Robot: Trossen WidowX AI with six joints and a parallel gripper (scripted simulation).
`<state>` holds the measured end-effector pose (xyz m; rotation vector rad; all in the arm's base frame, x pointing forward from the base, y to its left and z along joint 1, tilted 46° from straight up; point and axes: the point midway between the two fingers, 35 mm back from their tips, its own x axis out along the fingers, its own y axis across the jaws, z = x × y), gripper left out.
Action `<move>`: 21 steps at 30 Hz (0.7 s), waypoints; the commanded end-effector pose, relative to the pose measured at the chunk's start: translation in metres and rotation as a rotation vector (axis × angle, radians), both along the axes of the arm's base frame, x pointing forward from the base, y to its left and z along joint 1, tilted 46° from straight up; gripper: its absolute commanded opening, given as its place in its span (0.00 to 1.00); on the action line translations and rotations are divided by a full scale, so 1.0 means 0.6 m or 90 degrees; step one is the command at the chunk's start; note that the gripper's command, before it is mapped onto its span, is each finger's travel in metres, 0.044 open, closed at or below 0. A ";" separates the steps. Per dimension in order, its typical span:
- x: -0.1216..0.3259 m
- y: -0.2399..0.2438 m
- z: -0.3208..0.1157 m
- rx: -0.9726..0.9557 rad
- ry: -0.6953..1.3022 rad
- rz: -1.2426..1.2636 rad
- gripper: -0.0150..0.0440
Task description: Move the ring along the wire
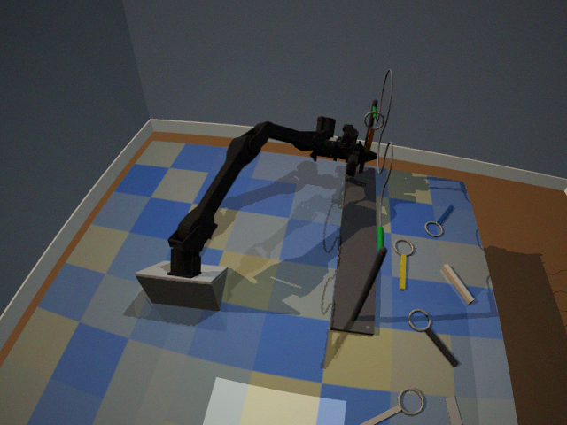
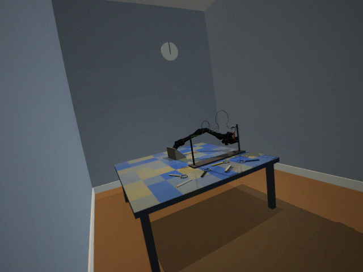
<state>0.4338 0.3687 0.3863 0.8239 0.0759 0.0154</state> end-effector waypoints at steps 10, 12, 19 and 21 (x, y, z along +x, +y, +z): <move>0.001 -0.023 0.022 0.003 -0.001 -0.004 0.00; 0.001 -0.023 0.022 0.003 -0.001 -0.004 0.00; 0.001 -0.023 0.022 0.003 -0.001 -0.004 0.00; 0.001 -0.023 0.022 0.003 -0.001 -0.004 0.00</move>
